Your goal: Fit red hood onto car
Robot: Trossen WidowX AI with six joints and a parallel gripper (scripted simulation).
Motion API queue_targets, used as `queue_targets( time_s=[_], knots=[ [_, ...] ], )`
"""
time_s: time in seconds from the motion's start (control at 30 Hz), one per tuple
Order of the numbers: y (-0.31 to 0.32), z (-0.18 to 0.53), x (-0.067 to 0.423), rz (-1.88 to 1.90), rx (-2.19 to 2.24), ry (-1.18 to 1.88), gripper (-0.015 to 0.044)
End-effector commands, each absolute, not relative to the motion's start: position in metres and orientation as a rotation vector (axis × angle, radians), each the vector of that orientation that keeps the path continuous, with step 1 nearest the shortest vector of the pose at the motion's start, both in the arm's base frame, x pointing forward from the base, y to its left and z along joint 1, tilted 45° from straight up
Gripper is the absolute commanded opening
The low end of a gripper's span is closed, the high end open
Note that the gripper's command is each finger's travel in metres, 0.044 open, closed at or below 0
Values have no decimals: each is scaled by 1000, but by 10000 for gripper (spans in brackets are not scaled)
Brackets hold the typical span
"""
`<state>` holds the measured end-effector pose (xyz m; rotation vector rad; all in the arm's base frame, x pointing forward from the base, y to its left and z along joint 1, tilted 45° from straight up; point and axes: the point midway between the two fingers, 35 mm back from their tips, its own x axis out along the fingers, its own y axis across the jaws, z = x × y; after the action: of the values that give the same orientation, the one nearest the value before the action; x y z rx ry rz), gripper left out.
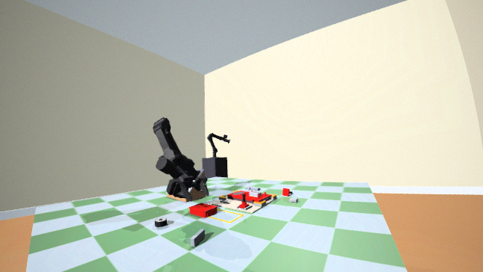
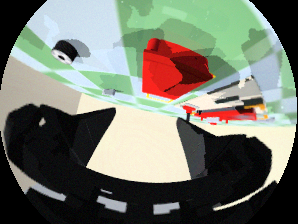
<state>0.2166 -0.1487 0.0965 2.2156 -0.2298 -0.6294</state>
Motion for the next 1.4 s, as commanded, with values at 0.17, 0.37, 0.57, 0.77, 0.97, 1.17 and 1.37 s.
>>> queue_targets(
  time_s=[0.17,0.37,0.57,0.77,0.97,1.17,1.37],
  knots=[
    [-128,123,189,-619,2229,-221,440],
    [-105,130,167,-616,2242,-218,440],
    [-117,125,177,-627,2241,-223,440],
    [-117,125,177,-627,2241,-223,440],
    [-117,125,177,-627,2241,-223,282],
    [-123,113,181,-854,1909,-3,440],
    [-127,99,187,-1018,1346,412,440]
  ],
)
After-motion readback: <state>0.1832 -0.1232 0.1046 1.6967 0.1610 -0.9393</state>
